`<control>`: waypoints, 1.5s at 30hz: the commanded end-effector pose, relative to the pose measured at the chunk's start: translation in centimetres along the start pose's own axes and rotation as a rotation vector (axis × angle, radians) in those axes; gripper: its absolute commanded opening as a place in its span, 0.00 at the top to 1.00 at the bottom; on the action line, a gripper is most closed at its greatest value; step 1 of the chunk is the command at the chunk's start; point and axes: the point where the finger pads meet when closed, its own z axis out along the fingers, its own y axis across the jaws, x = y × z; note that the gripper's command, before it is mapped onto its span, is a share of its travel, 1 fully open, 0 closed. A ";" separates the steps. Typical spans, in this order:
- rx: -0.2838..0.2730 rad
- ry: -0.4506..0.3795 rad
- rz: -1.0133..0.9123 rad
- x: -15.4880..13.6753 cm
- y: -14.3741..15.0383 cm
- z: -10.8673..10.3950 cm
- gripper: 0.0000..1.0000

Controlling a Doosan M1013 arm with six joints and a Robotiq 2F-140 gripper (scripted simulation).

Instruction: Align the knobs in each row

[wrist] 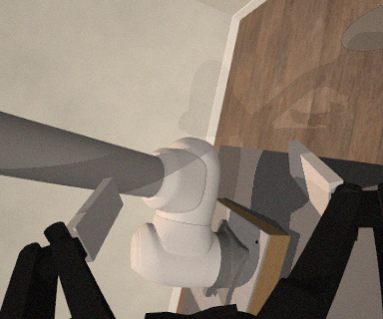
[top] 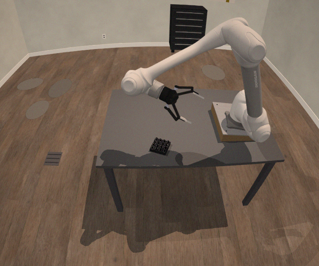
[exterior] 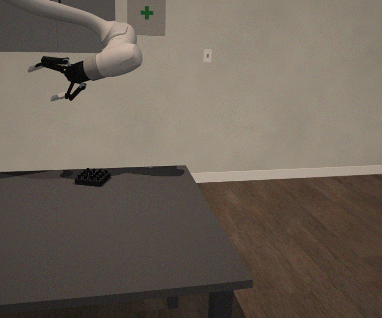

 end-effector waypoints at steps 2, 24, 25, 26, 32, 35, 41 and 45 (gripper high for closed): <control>0.000 0.000 0.000 0.0 0.0 0.0 0.00; -0.066 -0.029 0.134 -1.1 2.1 0.8 0.00; -0.095 -0.040 0.189 -1.7 3.0 1.1 0.00; -0.111 -0.045 0.220 -1.9 3.4 1.2 0.00; -0.231 -0.074 0.430 -4.1 6.7 1.9 0.00; -0.287 -0.081 0.520 -5.1 8.1 2.1 0.00; -0.412 -0.084 0.706 -7.3 11.0 2.2 0.00; -0.507 -0.074 0.835 -8.9 13.1 2.0 0.00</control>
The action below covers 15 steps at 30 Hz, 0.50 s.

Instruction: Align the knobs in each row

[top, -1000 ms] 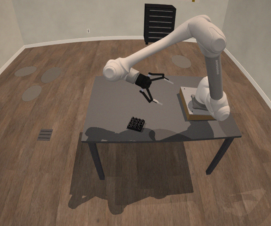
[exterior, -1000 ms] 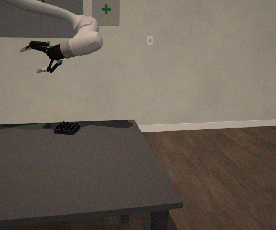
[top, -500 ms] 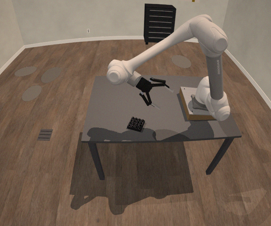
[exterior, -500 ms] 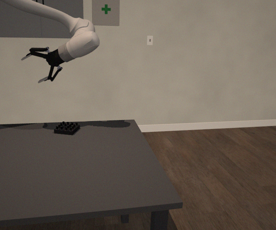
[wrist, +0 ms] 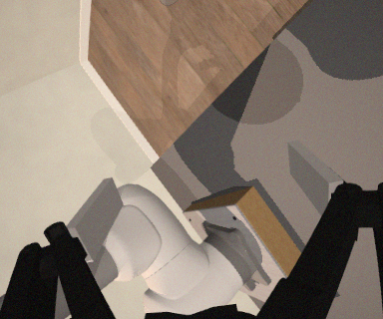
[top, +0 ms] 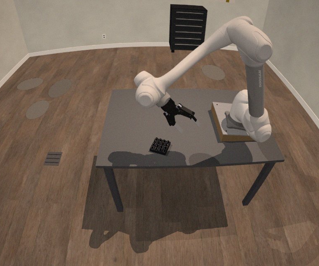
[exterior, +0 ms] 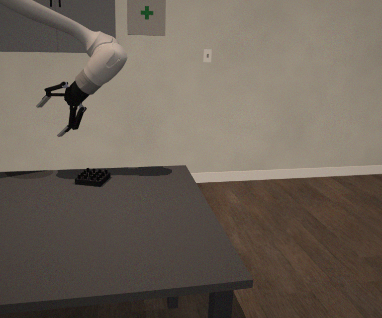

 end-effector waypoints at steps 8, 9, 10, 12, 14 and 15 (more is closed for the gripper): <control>-0.219 0.062 0.342 0.4 6.2 1.7 0.00; -0.234 0.070 0.366 0.4 6.6 1.8 0.00; -0.254 0.081 0.398 0.5 7.2 1.9 0.00; -0.295 0.107 0.462 0.6 8.5 1.9 0.00; -0.334 0.135 0.524 0.6 9.6 2.0 0.00; -0.353 0.150 0.554 0.7 10.2 2.0 0.00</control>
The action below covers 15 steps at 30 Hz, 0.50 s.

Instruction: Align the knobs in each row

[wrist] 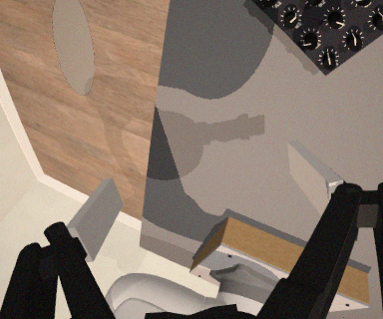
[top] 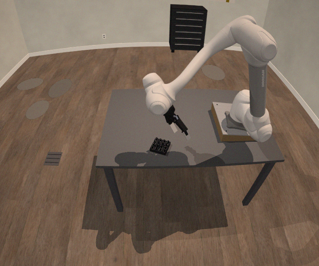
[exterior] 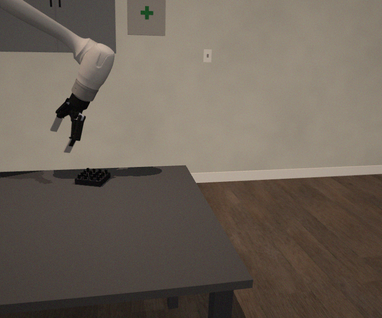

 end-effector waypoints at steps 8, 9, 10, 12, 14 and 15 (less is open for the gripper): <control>-0.152 0.141 0.281 2.6 4.2 1.3 0.00; -0.183 0.190 0.354 3.4 5.3 1.4 0.00; -0.195 0.212 0.385 3.7 5.7 1.4 0.00; -0.213 0.250 0.435 4.3 6.4 1.4 0.00; -0.231 0.295 0.489 4.9 7.2 1.4 0.00; -0.237 0.313 0.511 5.2 7.5 1.3 0.00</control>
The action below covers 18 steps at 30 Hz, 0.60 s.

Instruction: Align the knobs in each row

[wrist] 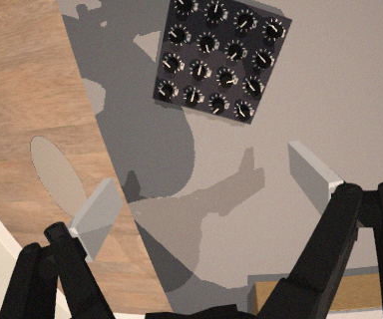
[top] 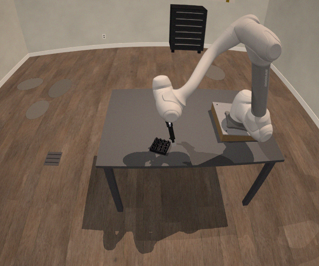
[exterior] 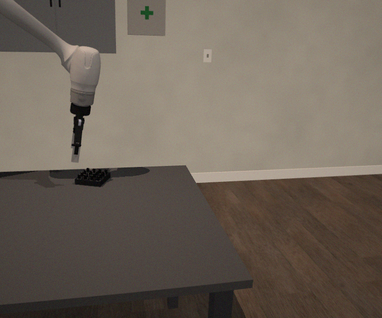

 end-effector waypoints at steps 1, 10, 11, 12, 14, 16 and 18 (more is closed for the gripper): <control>-0.038 0.079 0.108 1.6 0.8 0.5 0.00; -0.052 0.193 0.247 3.8 1.5 0.8 0.00; -0.052 0.196 0.251 3.9 1.5 0.8 0.00; -0.052 0.197 0.252 3.9 1.5 0.8 0.00; -0.052 0.197 0.252 3.9 1.5 0.8 0.00; -0.052 0.197 0.252 3.9 1.5 0.8 0.00; -0.052 0.197 0.252 3.9 1.5 0.8 0.00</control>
